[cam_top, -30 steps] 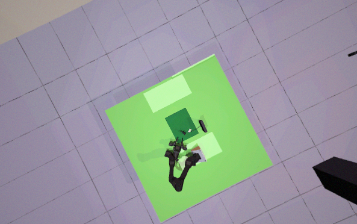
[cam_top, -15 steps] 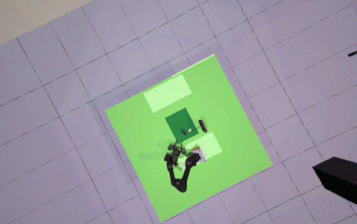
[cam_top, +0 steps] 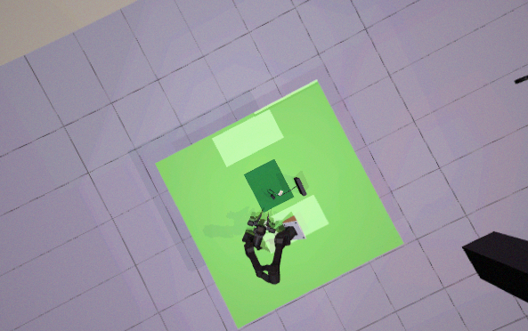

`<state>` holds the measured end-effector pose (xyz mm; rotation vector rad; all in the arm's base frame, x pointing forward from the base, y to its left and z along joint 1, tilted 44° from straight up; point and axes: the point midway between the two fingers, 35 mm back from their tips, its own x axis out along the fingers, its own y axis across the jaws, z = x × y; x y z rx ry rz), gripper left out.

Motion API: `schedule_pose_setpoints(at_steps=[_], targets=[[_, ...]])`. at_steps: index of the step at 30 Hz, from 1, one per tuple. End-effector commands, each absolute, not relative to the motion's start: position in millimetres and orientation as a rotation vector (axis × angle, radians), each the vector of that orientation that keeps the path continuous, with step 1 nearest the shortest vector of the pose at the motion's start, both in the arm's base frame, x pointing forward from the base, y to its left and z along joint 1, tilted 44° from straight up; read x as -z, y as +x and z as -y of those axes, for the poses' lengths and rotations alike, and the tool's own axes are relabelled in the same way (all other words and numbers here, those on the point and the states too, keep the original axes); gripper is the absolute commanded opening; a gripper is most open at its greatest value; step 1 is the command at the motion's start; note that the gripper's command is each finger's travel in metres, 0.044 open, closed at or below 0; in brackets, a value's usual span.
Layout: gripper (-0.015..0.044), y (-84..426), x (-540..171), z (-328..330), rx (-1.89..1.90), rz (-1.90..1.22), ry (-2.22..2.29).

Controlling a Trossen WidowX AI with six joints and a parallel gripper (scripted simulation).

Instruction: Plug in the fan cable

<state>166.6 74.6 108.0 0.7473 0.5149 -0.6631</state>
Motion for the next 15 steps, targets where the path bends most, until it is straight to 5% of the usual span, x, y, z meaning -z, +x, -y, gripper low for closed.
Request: schedule_pose_setpoints(at_steps=[1, 15], targets=[[0.0205, 165, -103, -70, 0.706, -0.577, 0.698], [0.0205, 157, -82, -55, 0.829, -0.871, 0.532]])
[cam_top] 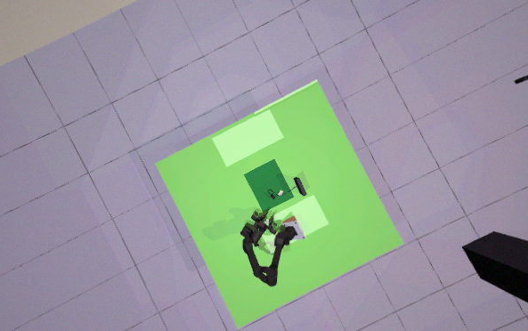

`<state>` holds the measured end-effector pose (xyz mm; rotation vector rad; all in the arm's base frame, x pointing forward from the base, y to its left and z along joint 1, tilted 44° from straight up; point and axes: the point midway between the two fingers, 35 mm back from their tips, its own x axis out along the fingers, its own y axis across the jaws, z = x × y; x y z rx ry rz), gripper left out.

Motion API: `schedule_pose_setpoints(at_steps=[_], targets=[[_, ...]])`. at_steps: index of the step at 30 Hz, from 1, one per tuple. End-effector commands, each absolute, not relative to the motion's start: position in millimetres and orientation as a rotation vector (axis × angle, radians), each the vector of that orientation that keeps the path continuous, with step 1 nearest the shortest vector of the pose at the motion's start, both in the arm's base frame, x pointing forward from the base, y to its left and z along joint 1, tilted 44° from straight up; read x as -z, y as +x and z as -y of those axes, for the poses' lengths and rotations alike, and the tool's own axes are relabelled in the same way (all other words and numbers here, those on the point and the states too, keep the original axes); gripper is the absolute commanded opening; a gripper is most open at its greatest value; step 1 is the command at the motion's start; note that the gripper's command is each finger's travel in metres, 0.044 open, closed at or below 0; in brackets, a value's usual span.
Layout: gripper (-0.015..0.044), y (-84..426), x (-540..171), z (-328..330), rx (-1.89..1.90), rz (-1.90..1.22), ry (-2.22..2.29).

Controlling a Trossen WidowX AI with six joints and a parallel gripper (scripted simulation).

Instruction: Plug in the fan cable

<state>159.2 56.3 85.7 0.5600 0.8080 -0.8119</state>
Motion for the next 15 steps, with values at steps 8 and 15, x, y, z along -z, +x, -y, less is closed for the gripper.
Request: schedule_pose_setpoints(at_steps=[8, 15], targets=[[0.0205, 152, -73, -50, 0.856, -1.054, 0.476], [0.0205, 147, -67, -48, 0.851, -1.216, 0.453]])
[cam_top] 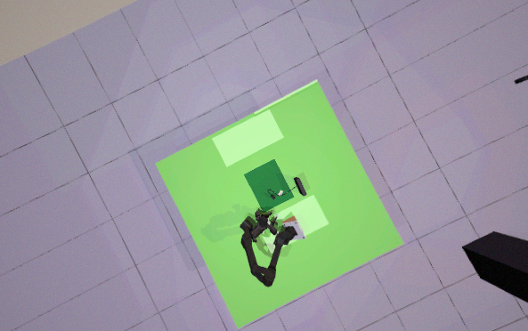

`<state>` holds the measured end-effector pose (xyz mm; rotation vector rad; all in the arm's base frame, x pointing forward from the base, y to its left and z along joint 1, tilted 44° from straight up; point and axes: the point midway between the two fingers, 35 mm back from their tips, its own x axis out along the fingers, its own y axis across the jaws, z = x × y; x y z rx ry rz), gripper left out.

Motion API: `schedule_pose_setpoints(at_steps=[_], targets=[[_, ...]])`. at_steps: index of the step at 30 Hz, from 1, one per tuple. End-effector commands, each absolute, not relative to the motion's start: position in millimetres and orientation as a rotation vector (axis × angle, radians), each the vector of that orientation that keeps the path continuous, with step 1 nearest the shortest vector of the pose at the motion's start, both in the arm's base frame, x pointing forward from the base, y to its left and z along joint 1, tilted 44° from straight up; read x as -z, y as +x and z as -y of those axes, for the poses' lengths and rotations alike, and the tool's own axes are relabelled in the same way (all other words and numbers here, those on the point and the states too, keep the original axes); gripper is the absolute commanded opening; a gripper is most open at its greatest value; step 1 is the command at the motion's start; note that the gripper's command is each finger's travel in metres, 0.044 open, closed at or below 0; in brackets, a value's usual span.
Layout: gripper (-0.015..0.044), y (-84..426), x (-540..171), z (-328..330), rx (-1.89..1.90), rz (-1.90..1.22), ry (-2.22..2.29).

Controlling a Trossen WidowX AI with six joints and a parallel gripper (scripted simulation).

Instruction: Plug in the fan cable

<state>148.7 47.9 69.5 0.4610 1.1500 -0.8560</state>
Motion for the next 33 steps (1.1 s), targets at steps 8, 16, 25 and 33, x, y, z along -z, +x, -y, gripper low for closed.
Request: schedule_pose_setpoints(at_steps=[8, 16, 25, 33], targets=[[0.0205, 143.0, -63.2, -48.4, 0.81, -1.394, 0.456], [0.0205, 141.3, -61.8, -50.7, 0.732, -1.555, 0.49], [0.0205, 143.1, -63.3, -54.5, 0.603, -1.702, 0.562], [0.0205, 148.5, -67.5, -57.7, 0.457, -1.791, 0.652]])
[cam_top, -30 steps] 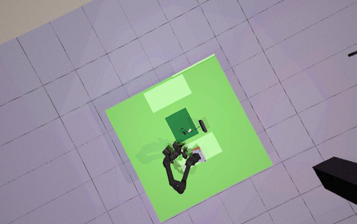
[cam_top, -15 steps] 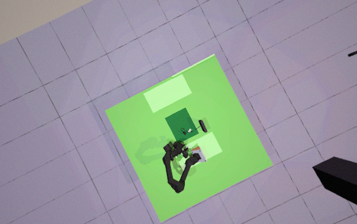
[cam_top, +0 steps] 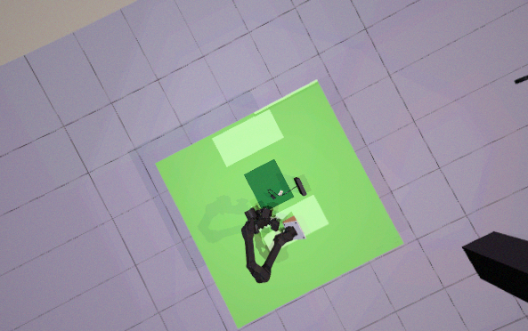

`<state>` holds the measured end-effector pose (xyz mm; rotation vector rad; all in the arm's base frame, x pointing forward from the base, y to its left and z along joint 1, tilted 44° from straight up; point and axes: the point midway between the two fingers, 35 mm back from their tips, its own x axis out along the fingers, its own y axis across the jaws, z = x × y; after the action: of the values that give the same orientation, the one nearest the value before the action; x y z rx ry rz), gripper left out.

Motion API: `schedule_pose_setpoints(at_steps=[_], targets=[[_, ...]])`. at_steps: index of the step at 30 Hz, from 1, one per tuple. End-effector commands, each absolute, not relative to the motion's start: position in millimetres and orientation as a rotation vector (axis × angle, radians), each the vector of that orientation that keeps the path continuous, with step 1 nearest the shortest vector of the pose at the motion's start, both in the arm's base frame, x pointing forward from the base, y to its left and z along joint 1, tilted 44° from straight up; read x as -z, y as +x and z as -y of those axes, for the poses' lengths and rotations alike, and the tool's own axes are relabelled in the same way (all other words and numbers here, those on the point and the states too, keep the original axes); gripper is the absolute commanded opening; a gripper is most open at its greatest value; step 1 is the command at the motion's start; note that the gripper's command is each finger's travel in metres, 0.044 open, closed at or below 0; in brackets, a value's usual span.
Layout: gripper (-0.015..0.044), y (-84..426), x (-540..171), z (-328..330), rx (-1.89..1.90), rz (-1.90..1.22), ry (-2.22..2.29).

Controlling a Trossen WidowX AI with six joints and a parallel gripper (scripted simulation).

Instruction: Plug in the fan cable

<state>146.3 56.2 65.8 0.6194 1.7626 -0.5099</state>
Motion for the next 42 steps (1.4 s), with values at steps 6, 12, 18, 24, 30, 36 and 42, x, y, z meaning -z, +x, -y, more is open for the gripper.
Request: schedule_pose_setpoints(at_steps=[6, 12, 18, 24, 30, 36, 42], targets=[[0.0205, 155, -72, -59, 0.336, -1.826, 0.727], [0.0205, 163, -78, -60, 0.208, -1.832, 0.807], [0.0205, 172, -85, -58, 0.078, -1.808, 0.888], [0.0205, 183, -93, -55, -0.05, -1.755, 0.967], [0.0205, 194, -102, -49, -0.169, -1.675, 1.036], [0.0284, 191, -100, -50, -0.133, -1.698, 1.016], [0.044, 220, -104, -10, -0.359, -1.611, 0.81]])
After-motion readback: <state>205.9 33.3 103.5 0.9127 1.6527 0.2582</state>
